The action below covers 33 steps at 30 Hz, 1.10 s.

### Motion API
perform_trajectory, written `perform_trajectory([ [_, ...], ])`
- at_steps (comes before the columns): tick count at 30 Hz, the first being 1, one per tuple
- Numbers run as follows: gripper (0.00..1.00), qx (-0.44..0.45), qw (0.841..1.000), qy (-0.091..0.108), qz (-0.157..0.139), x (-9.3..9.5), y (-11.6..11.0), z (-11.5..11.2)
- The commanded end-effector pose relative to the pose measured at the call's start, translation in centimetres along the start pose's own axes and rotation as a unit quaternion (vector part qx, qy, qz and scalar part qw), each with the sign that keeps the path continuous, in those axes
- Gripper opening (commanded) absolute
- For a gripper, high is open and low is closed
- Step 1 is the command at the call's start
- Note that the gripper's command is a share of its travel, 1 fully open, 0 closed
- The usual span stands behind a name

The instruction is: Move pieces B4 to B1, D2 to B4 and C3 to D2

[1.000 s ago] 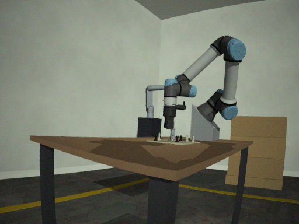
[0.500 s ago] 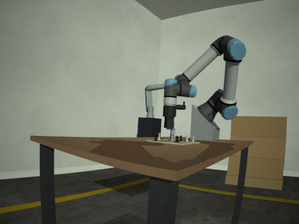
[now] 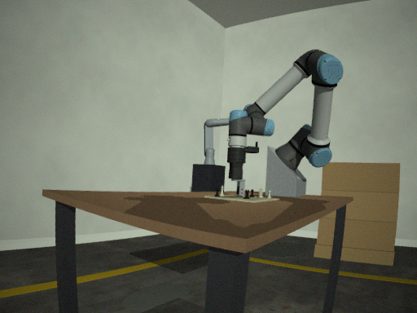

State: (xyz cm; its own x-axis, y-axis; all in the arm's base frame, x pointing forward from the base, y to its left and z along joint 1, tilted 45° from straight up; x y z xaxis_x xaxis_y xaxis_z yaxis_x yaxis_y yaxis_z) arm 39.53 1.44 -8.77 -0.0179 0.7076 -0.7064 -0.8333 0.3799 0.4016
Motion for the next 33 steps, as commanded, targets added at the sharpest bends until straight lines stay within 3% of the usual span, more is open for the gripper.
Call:
perform_trajectory([
  [1,0.68,0.000,1.000,0.000,-0.001,0.0,0.0,0.0],
  [13,0.68,0.000,1.000,0.000,-0.001,-0.8,0.0,0.0],
  [23,0.68,0.000,1.000,0.000,-0.001,-5.6,0.0,0.0],
  [25,0.68,0.000,1.000,0.000,-0.001,-5.6,0.0,0.0],
  [33,0.68,0.000,1.000,0.000,-0.001,-8.7,0.0,0.0],
])
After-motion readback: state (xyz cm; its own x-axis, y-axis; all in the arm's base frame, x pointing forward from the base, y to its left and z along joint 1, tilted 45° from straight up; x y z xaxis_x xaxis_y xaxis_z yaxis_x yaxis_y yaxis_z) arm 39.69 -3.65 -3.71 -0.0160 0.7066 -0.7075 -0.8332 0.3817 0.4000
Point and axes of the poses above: the point where the finger pads meet when closed, its own x axis out along the fingers, its own z axis across the jaws, y = z × x, the point moved 9 cm from there along -x, back along the fingers, and after that the axes turned 15 degrees about -x, right-handed, at the moved point
